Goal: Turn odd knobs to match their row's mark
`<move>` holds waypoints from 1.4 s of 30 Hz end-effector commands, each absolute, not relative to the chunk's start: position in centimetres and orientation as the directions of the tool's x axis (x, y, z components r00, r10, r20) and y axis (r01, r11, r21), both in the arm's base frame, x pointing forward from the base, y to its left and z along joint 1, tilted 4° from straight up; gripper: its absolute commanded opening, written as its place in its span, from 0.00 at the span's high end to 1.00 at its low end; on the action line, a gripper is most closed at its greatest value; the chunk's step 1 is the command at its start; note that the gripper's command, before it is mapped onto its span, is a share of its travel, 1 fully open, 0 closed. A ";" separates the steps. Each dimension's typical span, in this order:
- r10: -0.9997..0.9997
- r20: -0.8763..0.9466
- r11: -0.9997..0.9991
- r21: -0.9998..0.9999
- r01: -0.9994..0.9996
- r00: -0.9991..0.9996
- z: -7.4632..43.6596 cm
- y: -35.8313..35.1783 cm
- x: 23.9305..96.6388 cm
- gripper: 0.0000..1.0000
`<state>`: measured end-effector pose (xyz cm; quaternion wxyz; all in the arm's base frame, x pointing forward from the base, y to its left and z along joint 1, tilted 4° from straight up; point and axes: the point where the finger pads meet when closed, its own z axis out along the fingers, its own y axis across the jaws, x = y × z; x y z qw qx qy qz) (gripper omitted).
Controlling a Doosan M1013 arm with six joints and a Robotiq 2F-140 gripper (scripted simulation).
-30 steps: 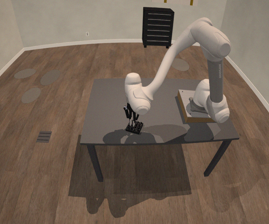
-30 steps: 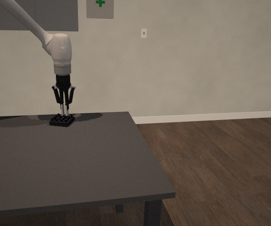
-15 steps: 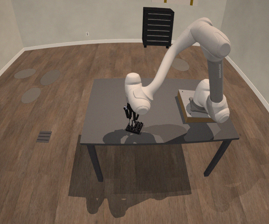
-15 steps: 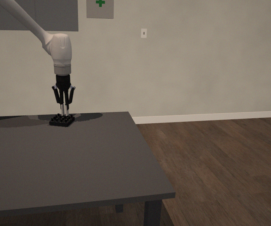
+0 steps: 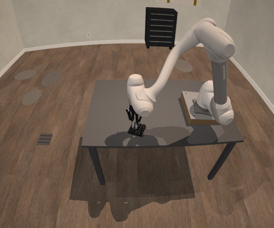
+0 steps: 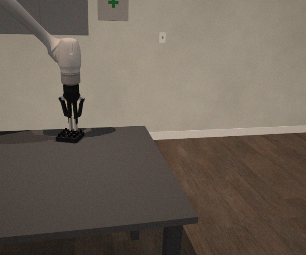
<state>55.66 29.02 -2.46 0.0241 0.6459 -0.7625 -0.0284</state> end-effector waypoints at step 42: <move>-0.986 0.000 0.164 0.075 -0.984 -0.165 -3.8 29.0 55.6 0.88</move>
